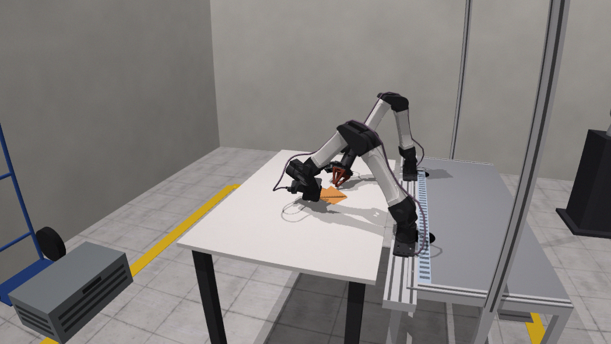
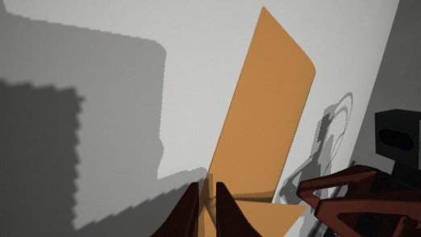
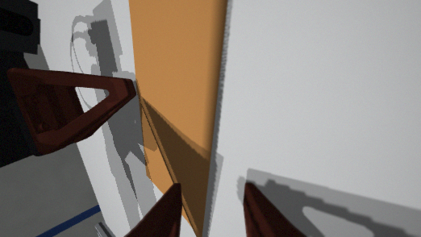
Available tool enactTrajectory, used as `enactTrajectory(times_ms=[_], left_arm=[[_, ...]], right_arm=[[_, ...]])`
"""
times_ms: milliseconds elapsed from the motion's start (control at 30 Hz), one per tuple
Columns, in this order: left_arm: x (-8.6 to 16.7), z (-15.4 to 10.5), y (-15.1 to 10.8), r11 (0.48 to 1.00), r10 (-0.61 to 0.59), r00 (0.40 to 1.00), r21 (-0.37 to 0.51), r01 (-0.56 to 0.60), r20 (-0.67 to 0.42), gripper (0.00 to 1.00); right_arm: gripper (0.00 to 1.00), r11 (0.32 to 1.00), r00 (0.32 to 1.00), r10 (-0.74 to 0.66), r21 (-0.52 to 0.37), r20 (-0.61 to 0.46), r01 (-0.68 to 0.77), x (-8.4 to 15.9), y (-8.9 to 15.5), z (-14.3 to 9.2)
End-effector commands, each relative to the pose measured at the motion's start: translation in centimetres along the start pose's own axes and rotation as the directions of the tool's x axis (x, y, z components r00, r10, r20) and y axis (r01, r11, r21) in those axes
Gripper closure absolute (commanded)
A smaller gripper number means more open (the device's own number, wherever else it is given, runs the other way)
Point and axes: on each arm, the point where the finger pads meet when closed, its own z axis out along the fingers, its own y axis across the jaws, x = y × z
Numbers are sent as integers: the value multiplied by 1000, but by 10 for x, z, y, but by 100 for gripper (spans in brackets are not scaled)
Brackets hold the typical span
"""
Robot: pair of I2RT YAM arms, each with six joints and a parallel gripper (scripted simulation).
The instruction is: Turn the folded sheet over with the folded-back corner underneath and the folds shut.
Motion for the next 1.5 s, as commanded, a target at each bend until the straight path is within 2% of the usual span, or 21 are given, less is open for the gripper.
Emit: enactTrajectory(times_ms=[0, 167, 467, 1067, 1433, 1467], left_arm=[[3, 5, 9, 1000, -9, 1000, -27, 9, -3, 90], [3, 5, 9, 1000, -9, 1000, -27, 9, -3, 90], [3, 5, 9, 1000, -9, 1000, -27, 9, -3, 90], [3, 5, 9, 1000, -9, 1000, -27, 9, -3, 90], [3, 5, 9, 1000, -9, 1000, -27, 9, -3, 90], [3, 5, 9, 1000, -9, 1000, -27, 9, -3, 90]], right_arm=[[69, 990, 996, 66, -128, 53, -58, -7, 14, 4], [69, 993, 996, 79, -90, 51, -74, -3, 0, 13], [69, 991, 996, 68, -116, 62, -61, -11, 13, 26], [69, 992, 996, 74, -107, 57, -68, -10, 11, 51], [69, 993, 996, 74, -99, 54, -68, -8, 7, 52], [77, 993, 996, 73, -102, 55, -67, -9, 8, 52]])
